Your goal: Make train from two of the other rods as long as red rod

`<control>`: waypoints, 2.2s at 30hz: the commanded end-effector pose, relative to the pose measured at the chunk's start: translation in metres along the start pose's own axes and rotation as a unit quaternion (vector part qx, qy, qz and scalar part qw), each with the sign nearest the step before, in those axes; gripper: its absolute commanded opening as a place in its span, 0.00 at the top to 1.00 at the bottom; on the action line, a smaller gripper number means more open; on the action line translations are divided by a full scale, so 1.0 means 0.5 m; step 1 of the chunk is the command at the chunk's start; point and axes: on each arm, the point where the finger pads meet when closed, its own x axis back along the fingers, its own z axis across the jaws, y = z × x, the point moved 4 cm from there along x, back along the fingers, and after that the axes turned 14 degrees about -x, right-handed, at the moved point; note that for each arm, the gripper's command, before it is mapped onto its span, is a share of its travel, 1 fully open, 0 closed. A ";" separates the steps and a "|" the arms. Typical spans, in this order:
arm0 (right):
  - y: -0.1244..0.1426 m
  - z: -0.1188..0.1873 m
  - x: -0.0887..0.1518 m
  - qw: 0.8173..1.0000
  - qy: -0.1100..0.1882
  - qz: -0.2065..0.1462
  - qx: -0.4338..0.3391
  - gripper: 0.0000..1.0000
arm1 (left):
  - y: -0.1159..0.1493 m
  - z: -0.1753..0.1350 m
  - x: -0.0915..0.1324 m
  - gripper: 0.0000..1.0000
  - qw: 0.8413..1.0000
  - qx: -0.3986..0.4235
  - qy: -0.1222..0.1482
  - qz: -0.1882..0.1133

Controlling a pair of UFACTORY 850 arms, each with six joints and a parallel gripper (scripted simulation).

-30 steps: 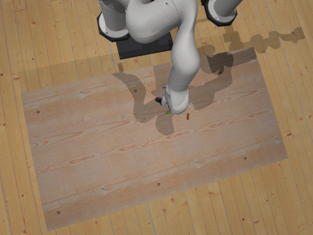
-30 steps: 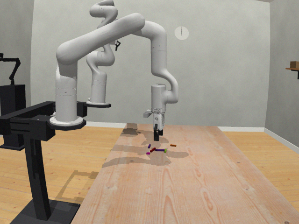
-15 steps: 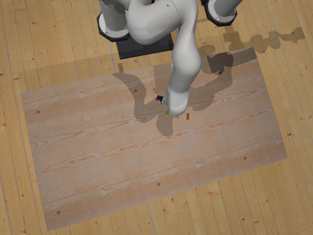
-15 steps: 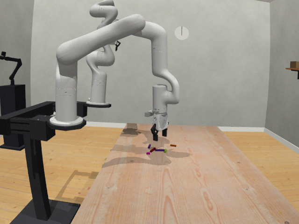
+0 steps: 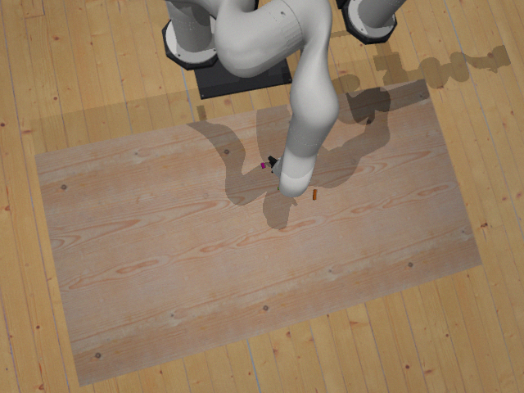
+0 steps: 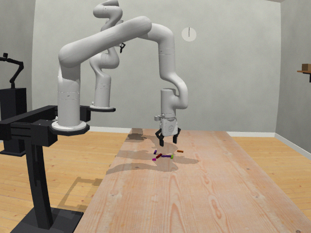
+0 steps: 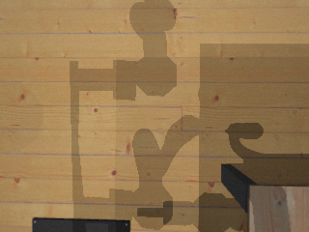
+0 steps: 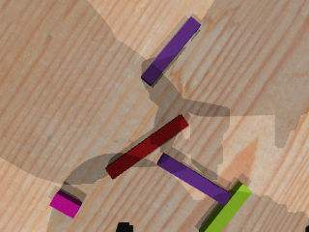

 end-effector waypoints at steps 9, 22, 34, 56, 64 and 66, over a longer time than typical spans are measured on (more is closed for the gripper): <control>0.013 0.029 -0.005 0.984 -0.029 -0.003 -0.178 0.00 | -0.001 0.000 0.001 0.00 1.000 0.000 0.000 0.001; 0.022 0.045 -0.009 0.954 -0.023 -0.018 -0.298 0.00 | -0.001 0.000 0.001 0.00 1.000 0.000 0.000 0.001; 0.026 0.051 -0.010 0.941 -0.021 -0.022 -0.337 0.00 | -0.001 0.000 0.001 0.00 1.000 0.000 0.000 0.001; 0.026 0.051 -0.011 0.940 -0.020 -0.023 -0.339 0.74 | -0.001 0.000 0.001 0.00 1.000 0.000 0.000 0.001; 0.026 0.051 -0.011 0.940 -0.020 -0.023 -0.339 0.74 | -0.001 0.000 0.001 0.00 1.000 0.000 0.000 0.001; 0.026 0.051 -0.011 0.940 -0.020 -0.023 -0.339 0.74 | -0.001 0.000 0.001 0.00 1.000 0.000 0.000 0.001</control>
